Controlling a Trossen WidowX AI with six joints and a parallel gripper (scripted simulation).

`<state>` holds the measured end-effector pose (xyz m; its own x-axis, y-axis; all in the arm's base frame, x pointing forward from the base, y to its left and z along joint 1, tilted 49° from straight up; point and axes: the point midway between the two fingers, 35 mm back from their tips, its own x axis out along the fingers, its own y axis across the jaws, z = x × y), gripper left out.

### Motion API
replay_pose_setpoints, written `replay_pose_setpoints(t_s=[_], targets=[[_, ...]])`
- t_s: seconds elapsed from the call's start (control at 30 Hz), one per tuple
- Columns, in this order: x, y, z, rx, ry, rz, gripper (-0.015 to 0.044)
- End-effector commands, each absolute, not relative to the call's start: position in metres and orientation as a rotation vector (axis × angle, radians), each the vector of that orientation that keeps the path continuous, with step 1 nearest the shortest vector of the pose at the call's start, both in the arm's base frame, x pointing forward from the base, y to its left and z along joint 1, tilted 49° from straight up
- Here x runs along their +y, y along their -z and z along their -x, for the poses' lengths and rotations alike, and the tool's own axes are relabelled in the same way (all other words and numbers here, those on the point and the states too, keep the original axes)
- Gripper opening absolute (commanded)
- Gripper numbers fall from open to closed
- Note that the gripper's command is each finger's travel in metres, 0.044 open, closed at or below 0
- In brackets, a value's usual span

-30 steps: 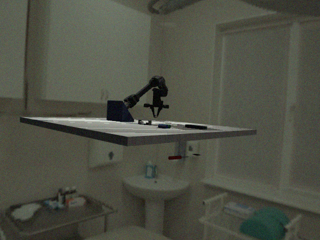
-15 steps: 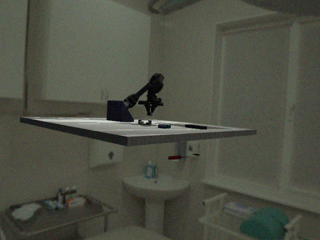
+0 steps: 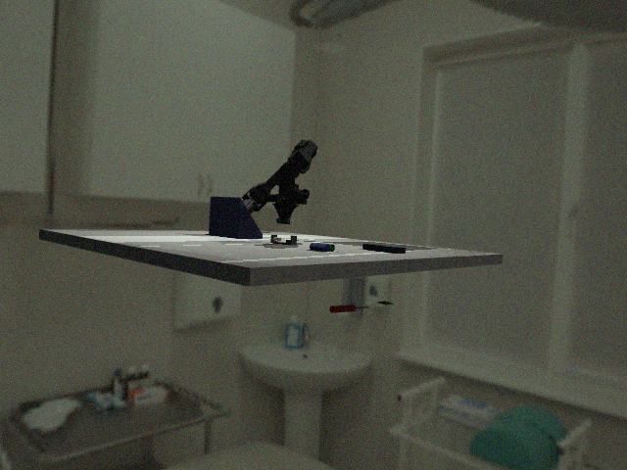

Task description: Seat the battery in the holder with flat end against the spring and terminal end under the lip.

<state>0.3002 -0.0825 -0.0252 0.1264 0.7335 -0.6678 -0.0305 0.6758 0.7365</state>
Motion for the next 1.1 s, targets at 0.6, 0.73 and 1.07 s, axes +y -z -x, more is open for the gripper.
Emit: replay_pose_setpoints(t_s=[0.6, 0.73, 1.07], targets=[[-0.063, 0.048, -0.312, 1.163, -0.524, -0.669, 0.0076], [-0.058, 0.05, -0.313, 1.126, -0.507, -0.678, 0.0076], [-0.054, 0.053, -0.313, 1.091, -0.481, -0.683, 0.0076]])
